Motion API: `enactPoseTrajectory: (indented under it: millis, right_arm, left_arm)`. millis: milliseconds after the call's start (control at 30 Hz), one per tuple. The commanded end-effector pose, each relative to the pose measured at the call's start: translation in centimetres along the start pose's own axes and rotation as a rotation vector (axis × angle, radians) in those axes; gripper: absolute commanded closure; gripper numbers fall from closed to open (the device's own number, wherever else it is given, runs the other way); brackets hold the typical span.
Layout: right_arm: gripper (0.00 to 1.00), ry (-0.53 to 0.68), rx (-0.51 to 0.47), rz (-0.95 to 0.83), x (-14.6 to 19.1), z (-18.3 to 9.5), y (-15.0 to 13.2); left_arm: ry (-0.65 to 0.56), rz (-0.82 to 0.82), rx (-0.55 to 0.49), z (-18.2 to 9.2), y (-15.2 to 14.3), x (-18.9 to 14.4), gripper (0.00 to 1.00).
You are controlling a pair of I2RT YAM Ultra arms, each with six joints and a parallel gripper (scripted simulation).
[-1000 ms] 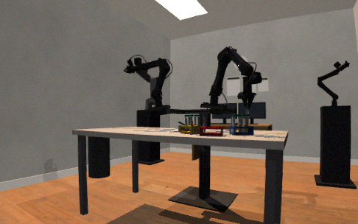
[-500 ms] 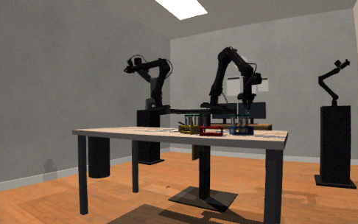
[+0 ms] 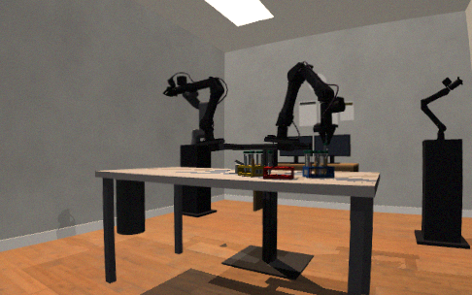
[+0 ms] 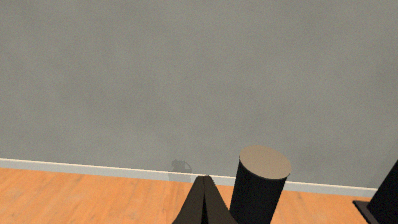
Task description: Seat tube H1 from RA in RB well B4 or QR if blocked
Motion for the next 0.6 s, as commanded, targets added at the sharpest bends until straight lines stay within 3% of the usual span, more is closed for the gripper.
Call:
enactPoseTrajectory:
  millis: [0,567]
  right_arm:
    - [1.00,-0.020,-0.031,0.011,-0.4,-1.1,2.0]
    - [1.00,-0.020,-0.031,0.011,-0.4,-1.1,2.0]
  left_arm:
    - [0.017,0.003,-0.025,0.2,0.6,0.4,1.00]
    - [0.028,-0.002,-0.027,0.6,0.8,0.8,1.00]
Point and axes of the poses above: on each arm, the point where the finger pads meet when closed, its own z axis out along the fingers, its own x axis across the jaws, y = z × x, the point moved 5 cm from there along -z, back along the fingers, and after that the axes turned 6 degrees about z, right-handed, at the moved point
